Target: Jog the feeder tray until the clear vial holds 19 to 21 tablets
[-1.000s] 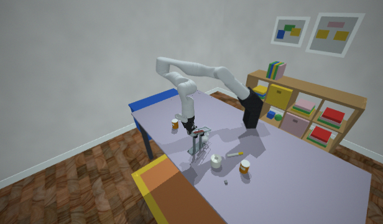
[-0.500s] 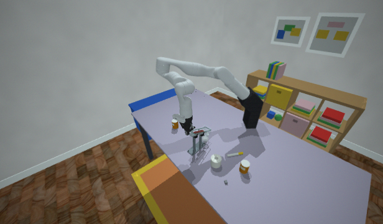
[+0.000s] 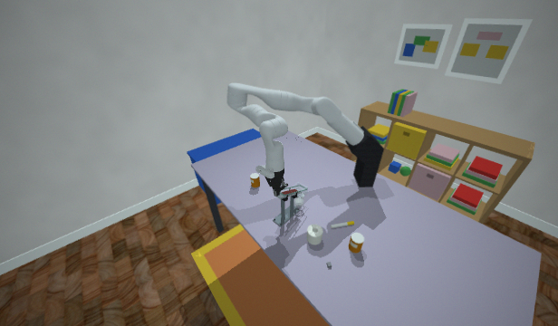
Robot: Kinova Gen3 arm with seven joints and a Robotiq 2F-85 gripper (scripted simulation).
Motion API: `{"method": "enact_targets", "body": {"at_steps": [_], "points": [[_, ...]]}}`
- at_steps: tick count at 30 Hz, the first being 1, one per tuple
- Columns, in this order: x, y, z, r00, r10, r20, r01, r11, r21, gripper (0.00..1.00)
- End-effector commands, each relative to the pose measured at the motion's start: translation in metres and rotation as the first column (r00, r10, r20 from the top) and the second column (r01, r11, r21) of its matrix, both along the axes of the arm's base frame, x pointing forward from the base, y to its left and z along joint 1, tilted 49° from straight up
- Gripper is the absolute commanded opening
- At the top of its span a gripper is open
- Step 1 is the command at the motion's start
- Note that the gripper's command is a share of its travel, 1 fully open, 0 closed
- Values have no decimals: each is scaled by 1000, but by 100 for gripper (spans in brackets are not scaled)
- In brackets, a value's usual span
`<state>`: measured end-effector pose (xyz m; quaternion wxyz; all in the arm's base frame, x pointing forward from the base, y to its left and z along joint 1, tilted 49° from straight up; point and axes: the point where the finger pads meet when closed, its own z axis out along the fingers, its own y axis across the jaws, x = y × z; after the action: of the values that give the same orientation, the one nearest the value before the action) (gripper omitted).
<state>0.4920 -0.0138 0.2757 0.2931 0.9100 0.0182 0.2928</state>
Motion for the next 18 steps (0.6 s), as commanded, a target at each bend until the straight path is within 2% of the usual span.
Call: {"method": "enact_targets", "body": {"at_steps": [1,10,18], "points": [[-4,-4,-4,1000,-1,-6,1,1000,-7,0],[-4,-4,-4,1000,-1,-6,1,1000,-7,0],[8,5,14,1000,-1,-6,1,1000,-7,0]]}}
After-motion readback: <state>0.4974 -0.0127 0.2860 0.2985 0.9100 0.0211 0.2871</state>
